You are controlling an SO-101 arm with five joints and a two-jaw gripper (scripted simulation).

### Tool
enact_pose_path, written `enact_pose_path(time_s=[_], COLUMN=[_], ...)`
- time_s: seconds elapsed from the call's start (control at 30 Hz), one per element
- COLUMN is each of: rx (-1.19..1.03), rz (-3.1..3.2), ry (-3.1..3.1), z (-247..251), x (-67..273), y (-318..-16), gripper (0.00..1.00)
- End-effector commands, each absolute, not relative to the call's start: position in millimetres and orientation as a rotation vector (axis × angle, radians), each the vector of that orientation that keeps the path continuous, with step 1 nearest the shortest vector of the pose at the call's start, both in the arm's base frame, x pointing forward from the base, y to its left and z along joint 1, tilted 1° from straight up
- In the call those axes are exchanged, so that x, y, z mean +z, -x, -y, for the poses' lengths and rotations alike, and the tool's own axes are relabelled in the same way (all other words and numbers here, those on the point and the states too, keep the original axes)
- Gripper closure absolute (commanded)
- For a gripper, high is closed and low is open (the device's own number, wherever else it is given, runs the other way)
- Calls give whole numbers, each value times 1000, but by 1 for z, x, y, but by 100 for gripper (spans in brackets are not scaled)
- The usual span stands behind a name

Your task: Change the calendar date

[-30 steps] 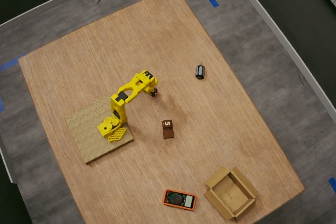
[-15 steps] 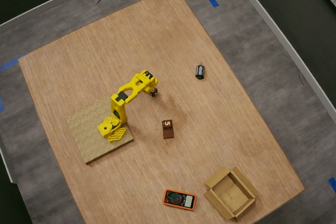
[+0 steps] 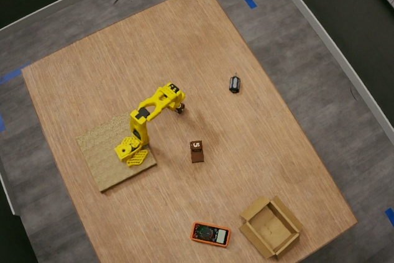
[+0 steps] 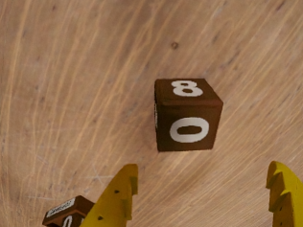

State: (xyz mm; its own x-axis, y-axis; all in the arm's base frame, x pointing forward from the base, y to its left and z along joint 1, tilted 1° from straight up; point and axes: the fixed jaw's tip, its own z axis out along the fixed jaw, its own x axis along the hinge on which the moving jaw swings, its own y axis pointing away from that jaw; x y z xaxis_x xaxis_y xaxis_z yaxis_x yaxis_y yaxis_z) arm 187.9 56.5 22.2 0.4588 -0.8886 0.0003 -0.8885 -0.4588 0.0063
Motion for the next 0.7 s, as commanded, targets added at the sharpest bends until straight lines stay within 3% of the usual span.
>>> enact_pose_path(time_s=[0.0,0.67], rx=[-40,-40], rz=[1616,1616], ry=[-2660,-2660], z=[-53,-53], x=[17,5], y=[-184,-184], gripper=[65,65])
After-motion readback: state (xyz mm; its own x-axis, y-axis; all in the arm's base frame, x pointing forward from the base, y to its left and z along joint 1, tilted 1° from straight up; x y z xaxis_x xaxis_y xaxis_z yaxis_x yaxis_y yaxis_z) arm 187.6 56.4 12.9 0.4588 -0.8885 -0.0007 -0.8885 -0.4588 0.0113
